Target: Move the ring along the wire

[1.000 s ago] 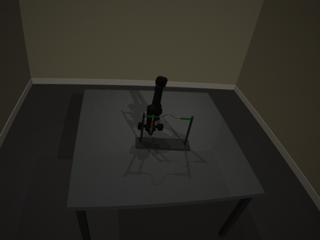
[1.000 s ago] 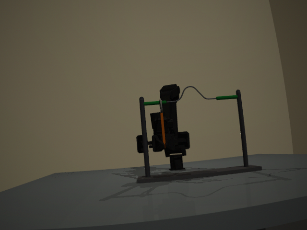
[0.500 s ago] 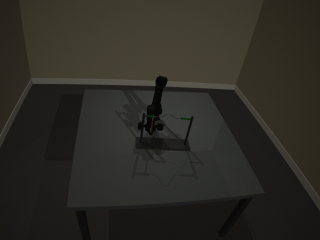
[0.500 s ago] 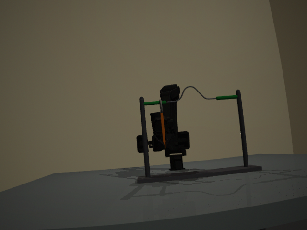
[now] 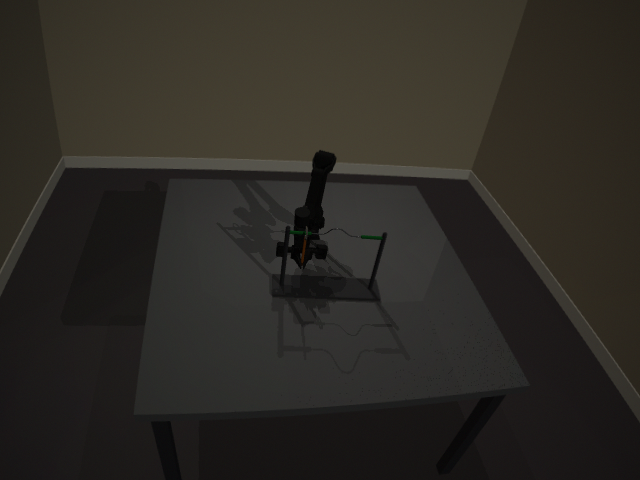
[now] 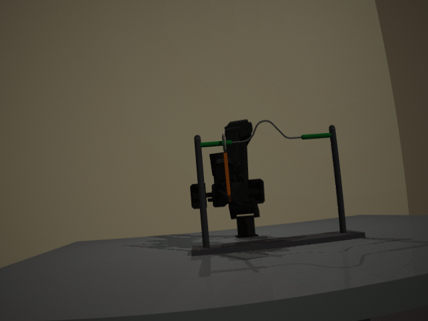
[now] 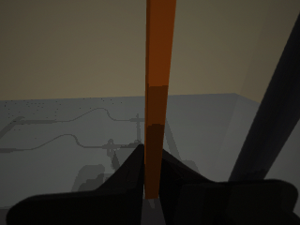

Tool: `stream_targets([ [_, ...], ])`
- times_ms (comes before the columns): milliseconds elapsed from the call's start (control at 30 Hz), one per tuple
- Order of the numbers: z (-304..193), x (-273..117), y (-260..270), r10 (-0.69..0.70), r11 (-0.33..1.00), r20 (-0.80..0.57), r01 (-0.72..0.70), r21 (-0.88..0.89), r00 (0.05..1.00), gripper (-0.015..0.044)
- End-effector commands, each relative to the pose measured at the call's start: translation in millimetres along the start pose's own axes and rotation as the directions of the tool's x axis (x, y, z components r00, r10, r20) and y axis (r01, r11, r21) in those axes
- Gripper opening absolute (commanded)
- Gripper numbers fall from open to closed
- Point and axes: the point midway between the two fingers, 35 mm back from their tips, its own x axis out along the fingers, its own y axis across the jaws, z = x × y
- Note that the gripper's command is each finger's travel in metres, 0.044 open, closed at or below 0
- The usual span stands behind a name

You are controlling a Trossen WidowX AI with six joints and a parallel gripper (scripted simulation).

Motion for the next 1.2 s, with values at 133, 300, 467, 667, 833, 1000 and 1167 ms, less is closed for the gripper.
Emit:
stream_targets([
  [133,1,0,-1,-0.004,1.000,0.000,0.004,-0.001,1.000,-0.0150],
  [300,1,0,1,-0.004,1.000,0.000,0.004,-0.001,1.000,-0.0150],
  [467,1,0,6,-0.003,1.000,-0.002,0.003,-0.001,1.000,-0.0150],
  [667,1,0,12,-0.003,1.000,-0.003,0.003,0.000,1.000,-0.0150],
  [833,1,0,17,-0.003,1.000,-0.004,0.003,0.001,1.000,-0.0150],
  [1000,1,0,23,-0.004,1.000,-0.004,0.004,0.005,1.000,-0.0150],
  [1167,1,1,29,-0.006,1.000,-0.005,0.006,0.014,1.000,-0.0150],
])
